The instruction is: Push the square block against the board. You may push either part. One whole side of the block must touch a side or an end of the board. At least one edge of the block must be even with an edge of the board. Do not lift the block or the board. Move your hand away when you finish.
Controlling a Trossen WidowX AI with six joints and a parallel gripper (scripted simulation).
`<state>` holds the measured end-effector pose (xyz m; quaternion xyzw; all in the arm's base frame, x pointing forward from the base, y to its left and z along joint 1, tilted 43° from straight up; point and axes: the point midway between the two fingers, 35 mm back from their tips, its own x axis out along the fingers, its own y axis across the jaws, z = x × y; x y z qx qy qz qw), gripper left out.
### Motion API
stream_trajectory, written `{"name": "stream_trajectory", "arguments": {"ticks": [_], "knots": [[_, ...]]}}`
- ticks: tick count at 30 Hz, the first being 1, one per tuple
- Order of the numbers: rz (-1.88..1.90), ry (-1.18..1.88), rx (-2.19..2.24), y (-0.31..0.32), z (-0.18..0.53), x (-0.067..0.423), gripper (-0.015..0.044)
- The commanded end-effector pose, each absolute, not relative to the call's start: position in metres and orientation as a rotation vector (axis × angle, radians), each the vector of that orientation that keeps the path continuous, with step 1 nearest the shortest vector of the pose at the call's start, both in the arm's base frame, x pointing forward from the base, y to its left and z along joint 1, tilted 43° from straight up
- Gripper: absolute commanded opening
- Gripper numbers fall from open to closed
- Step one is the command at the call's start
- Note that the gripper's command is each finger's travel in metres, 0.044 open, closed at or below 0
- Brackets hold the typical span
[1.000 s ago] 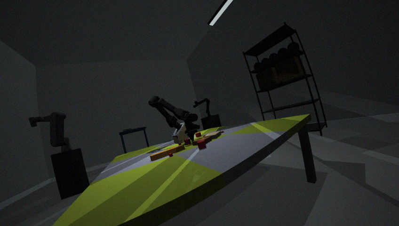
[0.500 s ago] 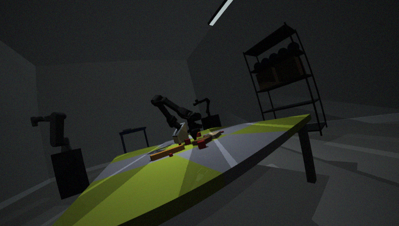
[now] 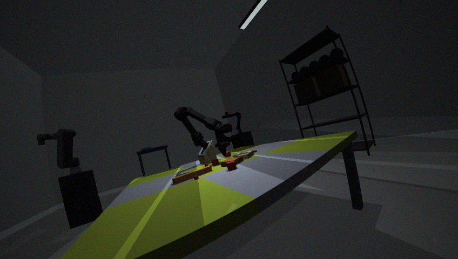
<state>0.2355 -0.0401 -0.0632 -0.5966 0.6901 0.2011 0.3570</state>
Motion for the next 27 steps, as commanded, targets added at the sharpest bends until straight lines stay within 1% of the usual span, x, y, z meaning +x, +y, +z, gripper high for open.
{"name": "stream_trajectory", "arguments": {"ticks": [1,7,17,27], "knots": [[0.507,1.773,-1.530,-0.027,-0.048,0.237,0.0000],[0.533,1.768,-1.554,-0.027,-0.054,0.240,0.0000],[0.870,1.725,-1.760,0.030,-0.095,0.254,0.0000],[1.212,1.659,-1.961,0.086,-0.145,0.246,0.0000]]}}
